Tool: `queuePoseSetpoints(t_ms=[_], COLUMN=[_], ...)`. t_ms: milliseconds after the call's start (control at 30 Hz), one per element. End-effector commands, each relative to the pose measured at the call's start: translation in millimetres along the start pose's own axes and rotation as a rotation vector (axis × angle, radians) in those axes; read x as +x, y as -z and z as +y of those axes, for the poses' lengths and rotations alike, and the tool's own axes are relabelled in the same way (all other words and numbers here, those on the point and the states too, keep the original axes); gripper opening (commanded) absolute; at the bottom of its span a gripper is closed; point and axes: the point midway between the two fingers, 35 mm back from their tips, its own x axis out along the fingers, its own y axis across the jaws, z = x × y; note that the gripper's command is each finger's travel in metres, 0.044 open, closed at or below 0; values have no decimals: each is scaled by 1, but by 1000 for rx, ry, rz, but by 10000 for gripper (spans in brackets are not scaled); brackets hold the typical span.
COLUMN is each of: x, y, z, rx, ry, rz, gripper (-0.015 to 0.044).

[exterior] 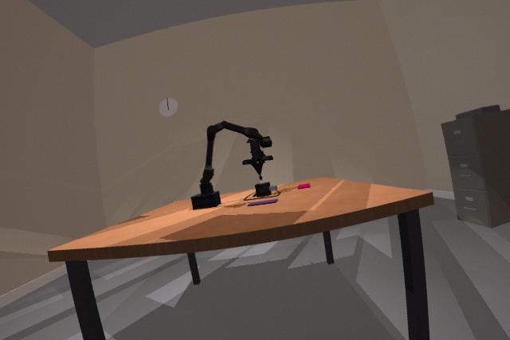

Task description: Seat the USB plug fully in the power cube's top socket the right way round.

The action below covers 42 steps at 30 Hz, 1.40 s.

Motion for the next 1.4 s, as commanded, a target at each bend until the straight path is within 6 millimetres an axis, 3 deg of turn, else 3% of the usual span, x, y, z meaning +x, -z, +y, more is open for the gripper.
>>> queuePoseSetpoints(t_ms=[0, 1367], x=[0, 0], y=[0, 0], z=[0, 0], rx=[118, 1190], ry=[0, 0], rz=[0, 0], gripper=[0, 0])
